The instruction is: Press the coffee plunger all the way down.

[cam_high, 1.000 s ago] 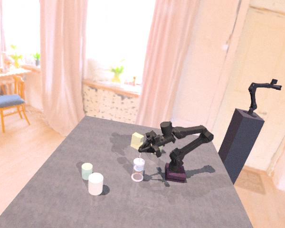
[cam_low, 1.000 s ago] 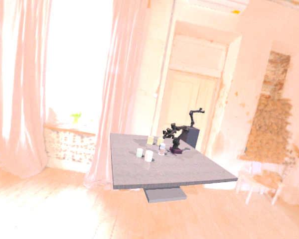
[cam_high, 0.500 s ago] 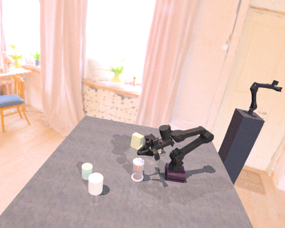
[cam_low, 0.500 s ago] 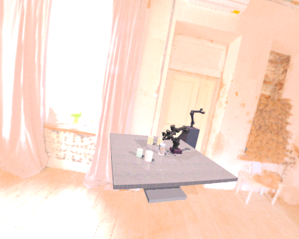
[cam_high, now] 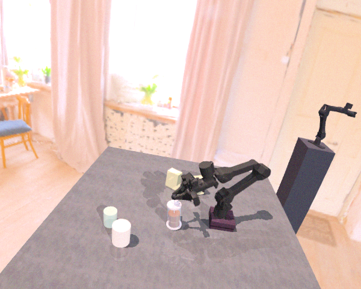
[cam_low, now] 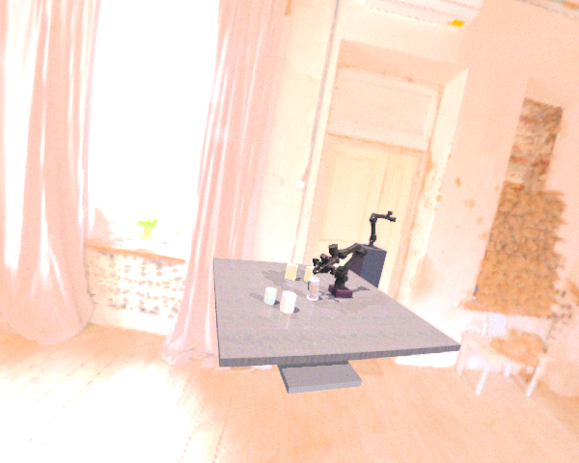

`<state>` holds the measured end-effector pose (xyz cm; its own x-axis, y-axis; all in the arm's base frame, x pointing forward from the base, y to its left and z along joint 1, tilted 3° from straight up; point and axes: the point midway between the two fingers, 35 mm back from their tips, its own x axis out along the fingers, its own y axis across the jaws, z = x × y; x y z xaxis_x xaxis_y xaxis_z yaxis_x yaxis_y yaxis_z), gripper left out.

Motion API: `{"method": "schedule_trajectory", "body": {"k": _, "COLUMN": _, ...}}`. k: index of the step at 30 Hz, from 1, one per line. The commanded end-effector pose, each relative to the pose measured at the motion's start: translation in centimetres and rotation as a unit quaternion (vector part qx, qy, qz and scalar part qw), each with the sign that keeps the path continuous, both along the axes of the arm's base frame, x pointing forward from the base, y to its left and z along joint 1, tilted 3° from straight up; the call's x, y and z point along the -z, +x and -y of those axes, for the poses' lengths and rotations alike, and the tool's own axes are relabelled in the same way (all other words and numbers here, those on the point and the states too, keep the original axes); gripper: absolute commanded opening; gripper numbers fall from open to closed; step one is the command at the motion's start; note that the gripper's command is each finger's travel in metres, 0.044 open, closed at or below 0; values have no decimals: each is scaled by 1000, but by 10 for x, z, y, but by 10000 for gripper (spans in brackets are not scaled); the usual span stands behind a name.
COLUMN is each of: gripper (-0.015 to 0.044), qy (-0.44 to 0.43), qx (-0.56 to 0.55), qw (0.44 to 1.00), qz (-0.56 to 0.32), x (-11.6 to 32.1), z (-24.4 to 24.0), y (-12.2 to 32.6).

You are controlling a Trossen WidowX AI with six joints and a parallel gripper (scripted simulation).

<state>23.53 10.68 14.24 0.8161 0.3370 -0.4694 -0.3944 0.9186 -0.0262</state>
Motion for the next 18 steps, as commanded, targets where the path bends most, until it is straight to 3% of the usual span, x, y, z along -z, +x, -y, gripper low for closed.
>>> {"method": "schedule_trajectory", "body": {"k": 1, "gripper": 113, "qy": -19, "qx": -2, "qw": 999, "qz": -30, "x": 21, "z": 1, "y": -1}}
{"method": "schedule_trajectory", "body": {"k": 18, "gripper": 113, "qy": -19, "qx": -2, "qw": 999, "qz": -30, "x": 20, "z": -1, "y": 4}}
